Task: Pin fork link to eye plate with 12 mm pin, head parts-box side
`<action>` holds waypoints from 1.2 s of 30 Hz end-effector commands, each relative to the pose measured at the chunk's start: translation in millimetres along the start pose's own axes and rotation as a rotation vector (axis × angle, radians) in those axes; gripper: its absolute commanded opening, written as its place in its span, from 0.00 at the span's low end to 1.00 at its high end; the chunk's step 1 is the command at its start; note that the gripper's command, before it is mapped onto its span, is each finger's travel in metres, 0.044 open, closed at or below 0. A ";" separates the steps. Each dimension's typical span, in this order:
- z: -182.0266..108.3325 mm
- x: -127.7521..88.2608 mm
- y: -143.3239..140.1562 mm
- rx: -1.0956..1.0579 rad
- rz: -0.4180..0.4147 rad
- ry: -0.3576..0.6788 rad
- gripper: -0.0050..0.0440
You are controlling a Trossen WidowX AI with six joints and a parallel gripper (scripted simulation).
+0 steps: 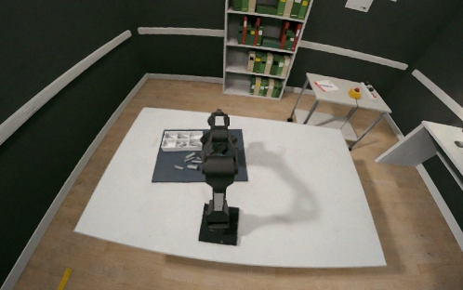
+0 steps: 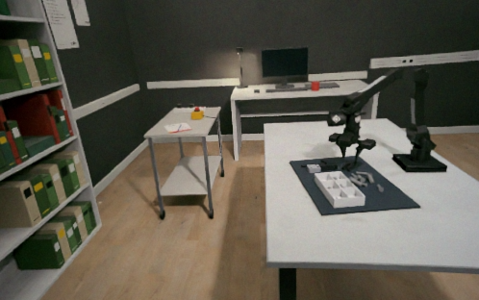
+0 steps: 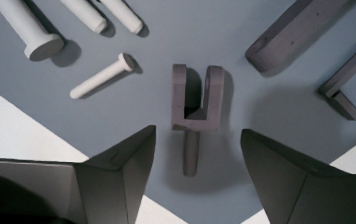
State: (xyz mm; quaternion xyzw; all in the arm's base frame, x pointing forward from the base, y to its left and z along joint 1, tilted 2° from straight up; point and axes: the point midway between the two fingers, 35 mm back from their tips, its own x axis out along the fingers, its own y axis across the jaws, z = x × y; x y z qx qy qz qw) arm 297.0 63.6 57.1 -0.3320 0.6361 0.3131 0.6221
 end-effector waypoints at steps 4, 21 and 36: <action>3.7 -3.5 -2.1 0.002 -0.006 -0.011 0.61; 0.5 4.5 0.7 0.001 0.003 -0.001 0.61; 0.1 17.8 0.4 0.001 0.003 -0.001 0.61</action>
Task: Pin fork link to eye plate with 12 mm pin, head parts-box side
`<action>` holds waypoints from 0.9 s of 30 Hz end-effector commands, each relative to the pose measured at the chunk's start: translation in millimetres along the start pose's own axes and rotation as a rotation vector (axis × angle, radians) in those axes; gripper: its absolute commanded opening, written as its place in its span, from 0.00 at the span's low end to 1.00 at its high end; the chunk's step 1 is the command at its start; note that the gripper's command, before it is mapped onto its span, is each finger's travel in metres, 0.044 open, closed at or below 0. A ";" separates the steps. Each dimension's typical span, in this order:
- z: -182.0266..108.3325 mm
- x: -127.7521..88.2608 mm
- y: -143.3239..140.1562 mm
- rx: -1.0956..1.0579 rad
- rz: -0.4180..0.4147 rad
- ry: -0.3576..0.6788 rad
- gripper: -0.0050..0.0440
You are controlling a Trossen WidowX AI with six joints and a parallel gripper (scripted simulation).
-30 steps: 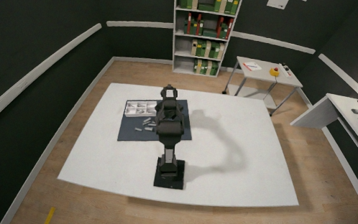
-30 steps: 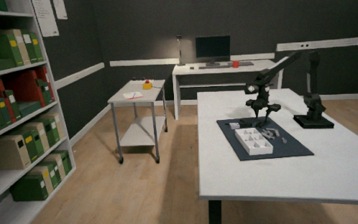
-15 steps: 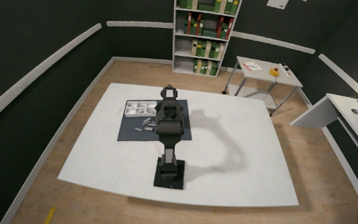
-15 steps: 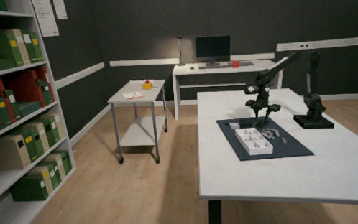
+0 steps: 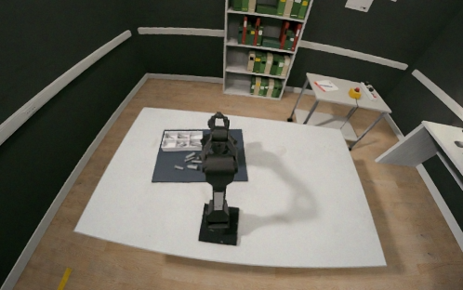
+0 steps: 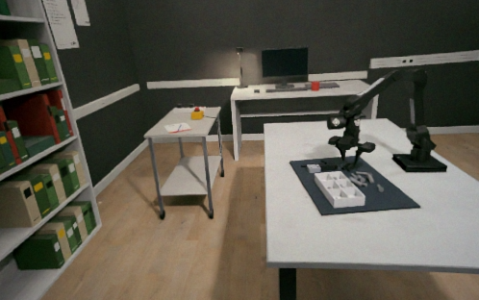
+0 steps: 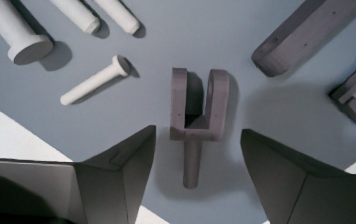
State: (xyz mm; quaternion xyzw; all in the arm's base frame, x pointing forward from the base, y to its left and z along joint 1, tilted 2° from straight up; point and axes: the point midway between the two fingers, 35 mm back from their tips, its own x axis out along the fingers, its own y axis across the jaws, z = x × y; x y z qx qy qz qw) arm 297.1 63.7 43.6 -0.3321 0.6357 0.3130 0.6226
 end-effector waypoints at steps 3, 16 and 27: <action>-0.5 8.3 0.3 0.001 0.004 0.000 0.61; -0.6 21.8 0.2 0.000 0.004 0.000 0.61; -0.7 28.9 0.2 0.000 0.004 0.000 0.61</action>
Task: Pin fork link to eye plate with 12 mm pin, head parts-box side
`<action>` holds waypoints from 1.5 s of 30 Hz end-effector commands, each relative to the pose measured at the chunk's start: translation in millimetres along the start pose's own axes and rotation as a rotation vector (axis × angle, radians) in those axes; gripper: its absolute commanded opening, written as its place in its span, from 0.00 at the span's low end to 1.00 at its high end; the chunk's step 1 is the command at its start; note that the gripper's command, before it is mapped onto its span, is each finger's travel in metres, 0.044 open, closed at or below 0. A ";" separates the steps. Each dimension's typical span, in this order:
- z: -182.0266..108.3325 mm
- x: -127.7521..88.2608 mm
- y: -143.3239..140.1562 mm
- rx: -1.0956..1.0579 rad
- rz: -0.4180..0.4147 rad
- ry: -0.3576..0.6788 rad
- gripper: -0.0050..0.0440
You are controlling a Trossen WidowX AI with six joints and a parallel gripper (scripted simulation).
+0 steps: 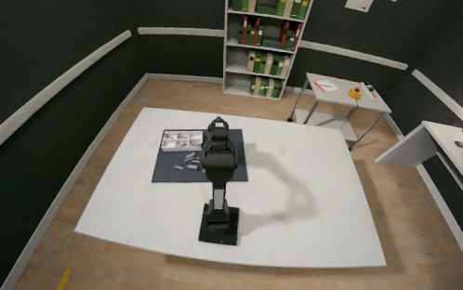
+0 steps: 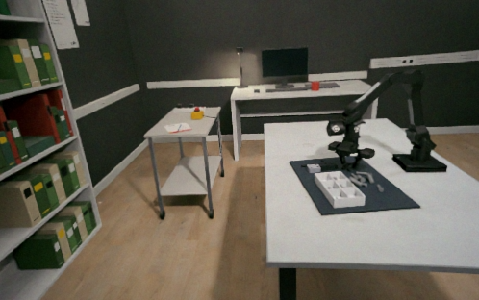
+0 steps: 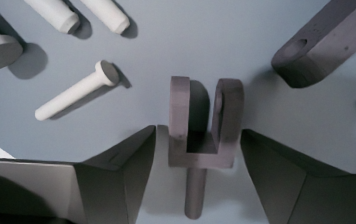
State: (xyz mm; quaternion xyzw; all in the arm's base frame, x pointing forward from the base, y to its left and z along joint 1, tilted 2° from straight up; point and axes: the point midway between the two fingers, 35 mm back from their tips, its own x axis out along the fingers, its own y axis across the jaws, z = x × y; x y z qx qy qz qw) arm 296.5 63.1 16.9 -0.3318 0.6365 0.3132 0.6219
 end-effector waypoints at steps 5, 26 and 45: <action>0.5 1.7 -1.3 0.000 0.000 -0.005 0.61; 0.1 2.0 -0.9 0.000 0.001 -0.003 0.61; 0.1 2.0 -0.9 0.000 0.001 -0.003 0.00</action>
